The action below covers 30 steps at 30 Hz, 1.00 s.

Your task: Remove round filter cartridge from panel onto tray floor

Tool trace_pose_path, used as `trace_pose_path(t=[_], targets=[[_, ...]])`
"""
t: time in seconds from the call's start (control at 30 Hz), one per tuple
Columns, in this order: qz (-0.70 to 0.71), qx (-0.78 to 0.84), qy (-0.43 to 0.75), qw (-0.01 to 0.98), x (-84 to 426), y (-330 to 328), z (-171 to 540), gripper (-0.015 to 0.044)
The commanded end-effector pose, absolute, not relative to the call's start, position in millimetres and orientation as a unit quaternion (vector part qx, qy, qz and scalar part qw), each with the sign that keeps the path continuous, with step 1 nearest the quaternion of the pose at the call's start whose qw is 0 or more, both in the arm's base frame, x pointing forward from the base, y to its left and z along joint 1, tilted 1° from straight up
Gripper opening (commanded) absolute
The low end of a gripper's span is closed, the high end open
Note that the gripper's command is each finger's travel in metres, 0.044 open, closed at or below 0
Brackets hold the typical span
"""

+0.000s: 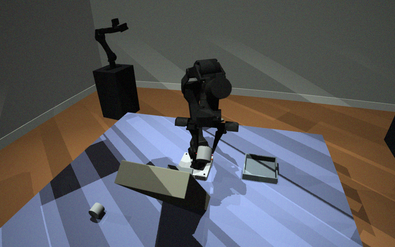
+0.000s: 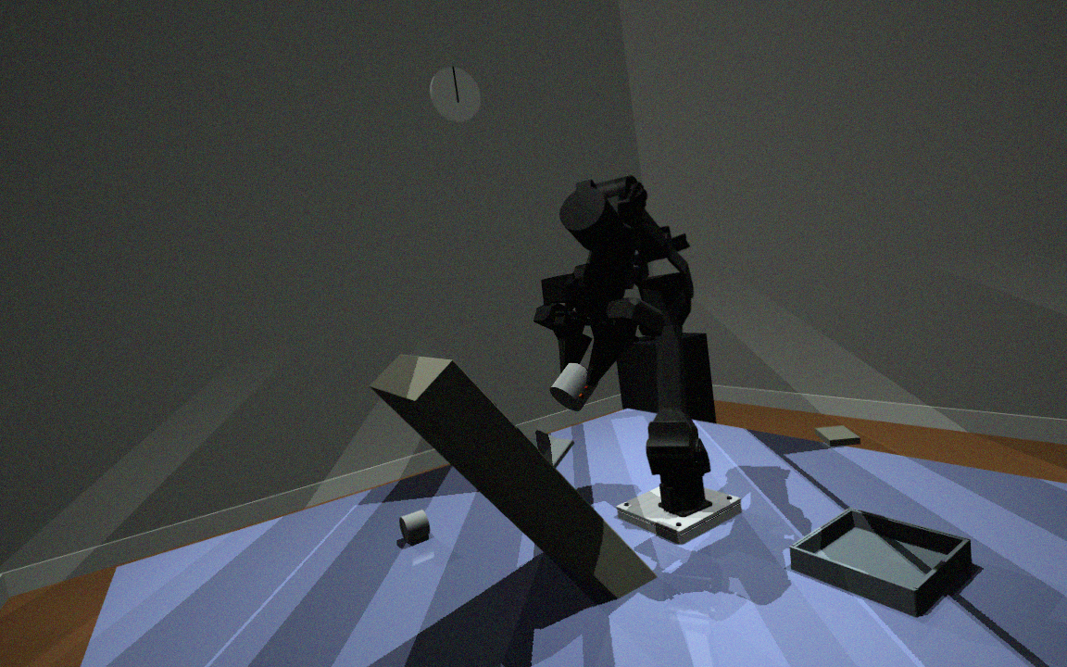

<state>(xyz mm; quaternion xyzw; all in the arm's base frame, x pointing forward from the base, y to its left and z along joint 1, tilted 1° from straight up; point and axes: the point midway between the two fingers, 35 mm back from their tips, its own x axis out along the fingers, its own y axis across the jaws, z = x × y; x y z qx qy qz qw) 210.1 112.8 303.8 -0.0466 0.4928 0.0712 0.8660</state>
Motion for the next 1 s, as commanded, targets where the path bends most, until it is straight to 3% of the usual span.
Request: trace_pose_path(t=[0.0, 0.97], targets=[[0.118, -0.070, 0.491, 0.860, 203, 130, 301, 0.0000], [0.459, -0.269, 0.415, 0.738, 100, 241, 277, 0.0000]])
